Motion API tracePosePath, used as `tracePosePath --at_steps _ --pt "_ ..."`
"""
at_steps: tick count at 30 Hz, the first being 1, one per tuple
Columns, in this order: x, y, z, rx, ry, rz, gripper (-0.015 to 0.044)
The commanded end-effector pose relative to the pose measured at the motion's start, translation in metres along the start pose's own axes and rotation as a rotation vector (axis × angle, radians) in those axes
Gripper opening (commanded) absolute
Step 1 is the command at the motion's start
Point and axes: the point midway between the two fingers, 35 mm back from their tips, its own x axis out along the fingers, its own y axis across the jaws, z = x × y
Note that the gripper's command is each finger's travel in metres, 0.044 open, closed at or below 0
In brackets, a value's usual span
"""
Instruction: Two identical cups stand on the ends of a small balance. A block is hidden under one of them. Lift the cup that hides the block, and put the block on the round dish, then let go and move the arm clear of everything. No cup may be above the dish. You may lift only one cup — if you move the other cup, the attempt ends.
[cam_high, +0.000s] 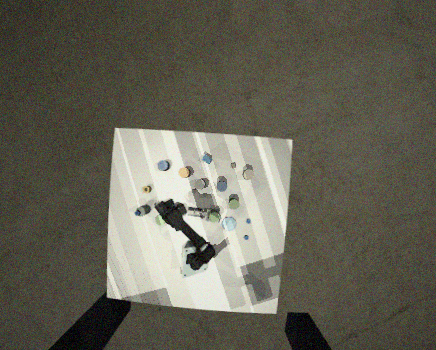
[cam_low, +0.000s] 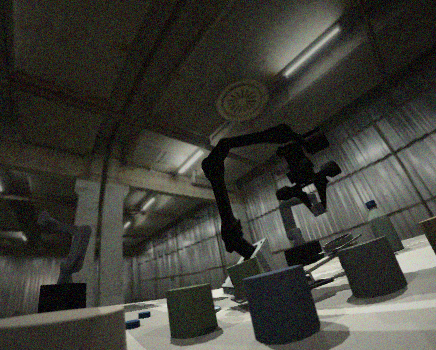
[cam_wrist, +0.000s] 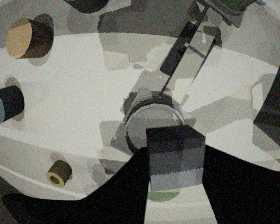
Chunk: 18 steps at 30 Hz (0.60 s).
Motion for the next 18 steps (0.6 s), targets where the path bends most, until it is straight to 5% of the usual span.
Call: tracePosePath --at_steps 1,18 --pt "0.002 -0.008 0.041 0.011 0.030 0.027 0.0000" --pt "0.029 -0.065 0.160 -0.016 0.042 0.099 0.0000"
